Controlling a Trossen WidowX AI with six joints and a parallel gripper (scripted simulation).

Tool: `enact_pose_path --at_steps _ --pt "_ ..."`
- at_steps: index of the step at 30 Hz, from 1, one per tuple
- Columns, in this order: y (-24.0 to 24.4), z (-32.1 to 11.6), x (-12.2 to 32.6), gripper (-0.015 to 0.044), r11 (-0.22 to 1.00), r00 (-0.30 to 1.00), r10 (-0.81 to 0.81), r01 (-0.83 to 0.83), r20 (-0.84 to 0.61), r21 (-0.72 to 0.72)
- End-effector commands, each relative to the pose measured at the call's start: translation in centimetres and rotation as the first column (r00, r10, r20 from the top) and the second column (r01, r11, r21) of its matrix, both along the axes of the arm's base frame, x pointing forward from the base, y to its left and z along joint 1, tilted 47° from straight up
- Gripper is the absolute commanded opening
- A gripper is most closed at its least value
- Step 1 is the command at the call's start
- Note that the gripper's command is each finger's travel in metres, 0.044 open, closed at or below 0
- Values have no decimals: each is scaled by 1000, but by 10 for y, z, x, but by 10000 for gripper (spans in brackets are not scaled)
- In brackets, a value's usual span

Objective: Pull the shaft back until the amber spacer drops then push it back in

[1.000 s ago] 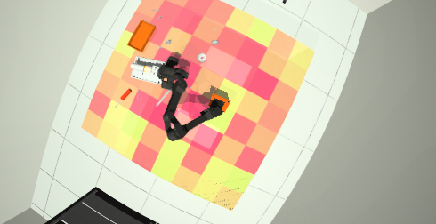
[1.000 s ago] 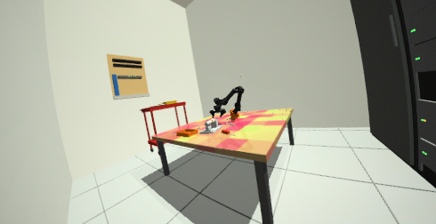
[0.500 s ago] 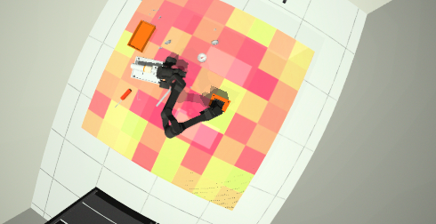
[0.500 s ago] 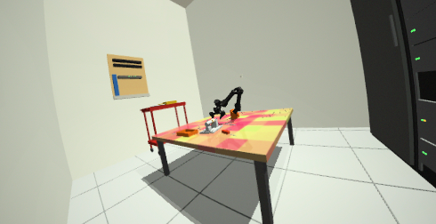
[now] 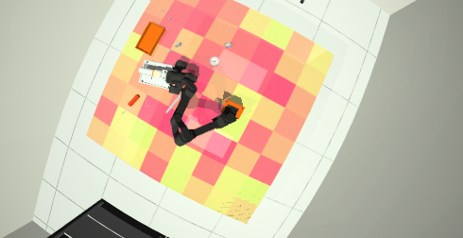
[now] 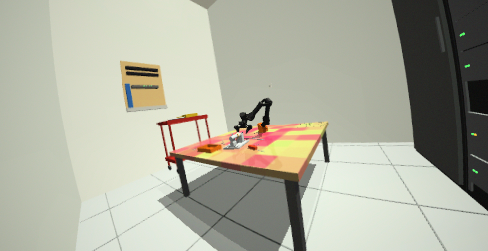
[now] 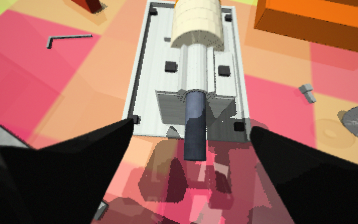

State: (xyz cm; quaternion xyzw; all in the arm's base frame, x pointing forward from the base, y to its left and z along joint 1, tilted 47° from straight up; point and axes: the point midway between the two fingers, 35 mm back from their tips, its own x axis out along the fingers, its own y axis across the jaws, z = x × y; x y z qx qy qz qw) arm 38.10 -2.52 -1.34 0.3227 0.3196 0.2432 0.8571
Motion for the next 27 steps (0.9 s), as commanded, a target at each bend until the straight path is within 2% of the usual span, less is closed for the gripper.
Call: enact_pose_path --at_steps 1,27 --pt "-1 0 1 440 1000 1000 -6 6 -2 -1" --pt "5 -4 7 440 1000 1000 -6 6 -2 -1"
